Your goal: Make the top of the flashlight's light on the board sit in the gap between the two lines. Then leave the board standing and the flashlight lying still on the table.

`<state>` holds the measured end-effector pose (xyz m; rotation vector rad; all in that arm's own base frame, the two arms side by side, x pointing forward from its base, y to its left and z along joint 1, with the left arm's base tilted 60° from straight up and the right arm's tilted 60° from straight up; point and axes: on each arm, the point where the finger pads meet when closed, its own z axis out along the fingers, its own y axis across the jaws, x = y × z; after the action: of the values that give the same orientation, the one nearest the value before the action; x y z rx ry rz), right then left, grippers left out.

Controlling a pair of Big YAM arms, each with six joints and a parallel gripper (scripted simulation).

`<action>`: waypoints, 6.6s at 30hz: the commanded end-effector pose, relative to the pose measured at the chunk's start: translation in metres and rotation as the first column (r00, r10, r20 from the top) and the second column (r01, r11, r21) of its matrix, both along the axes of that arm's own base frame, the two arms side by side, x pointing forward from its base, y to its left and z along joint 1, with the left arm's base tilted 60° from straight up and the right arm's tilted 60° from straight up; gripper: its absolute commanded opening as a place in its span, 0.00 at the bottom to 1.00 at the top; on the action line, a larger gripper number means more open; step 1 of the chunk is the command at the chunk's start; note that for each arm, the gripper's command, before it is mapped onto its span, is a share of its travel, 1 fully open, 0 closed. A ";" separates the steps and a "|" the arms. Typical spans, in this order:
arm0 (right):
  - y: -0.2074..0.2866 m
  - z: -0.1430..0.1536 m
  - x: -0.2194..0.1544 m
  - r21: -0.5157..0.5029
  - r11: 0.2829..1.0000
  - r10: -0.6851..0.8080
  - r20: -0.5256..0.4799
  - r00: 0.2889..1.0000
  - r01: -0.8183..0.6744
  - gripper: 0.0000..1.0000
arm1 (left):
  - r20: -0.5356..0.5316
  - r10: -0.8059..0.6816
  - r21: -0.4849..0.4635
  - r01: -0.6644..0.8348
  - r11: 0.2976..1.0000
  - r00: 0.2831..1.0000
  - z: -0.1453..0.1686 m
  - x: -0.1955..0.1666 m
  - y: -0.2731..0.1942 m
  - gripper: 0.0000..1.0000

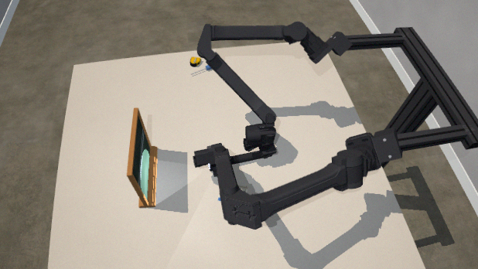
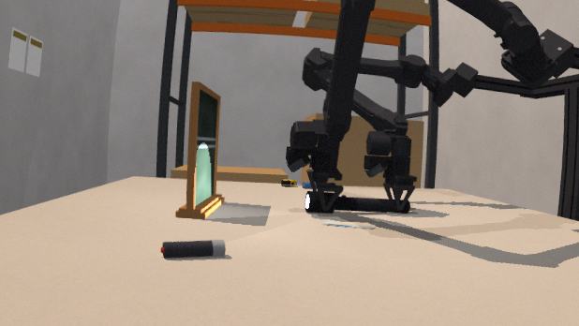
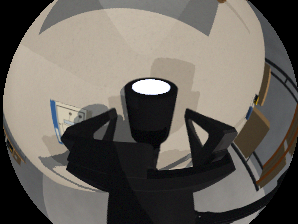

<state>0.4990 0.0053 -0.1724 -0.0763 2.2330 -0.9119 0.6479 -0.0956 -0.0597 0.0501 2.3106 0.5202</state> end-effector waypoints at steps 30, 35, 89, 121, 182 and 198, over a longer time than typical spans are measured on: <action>-0.007 -0.006 -0.017 -0.012 1.000 0.006 -0.049 0.999 -0.007 0.29 | 0.078 -0.115 0.000 0.115 0.993 0.990 0.077 -0.033 -0.085 1.00; -0.007 -0.006 -0.017 -0.012 1.000 0.006 -0.049 0.999 -0.007 0.29 | 0.130 -0.124 -0.006 0.125 0.992 0.984 0.077 0.004 -0.057 1.00; -0.007 -0.006 -0.017 -0.012 1.000 0.006 -0.049 0.999 -0.007 0.29 | 0.470 -0.813 0.835 0.472 0.283 -0.344 0.258 0.069 -0.157 1.00; -0.007 -0.006 -0.017 -0.012 1.000 0.006 -0.049 0.999 -0.007 0.29 | 0.451 -0.817 0.856 0.433 0.282 -0.359 0.281 0.067 -0.165 1.00; 0.034 0.025 -0.041 -0.002 1.000 0.021 -0.013 1.000 -0.021 1.00 | 0.449 -0.819 0.856 0.433 0.281 -0.357 0.282 0.069 -0.165 1.00; 0.055 0.043 -0.063 -0.003 1.000 0.021 -0.010 1.000 -0.021 1.00 | 0.449 -0.819 0.856 0.433 0.281 -0.357 0.282 0.069 -0.165 1.00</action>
<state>0.4500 0.0485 -0.1340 -0.0924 2.2358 -0.9238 0.7284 -0.2255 0.1960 0.9921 0.5381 0.1228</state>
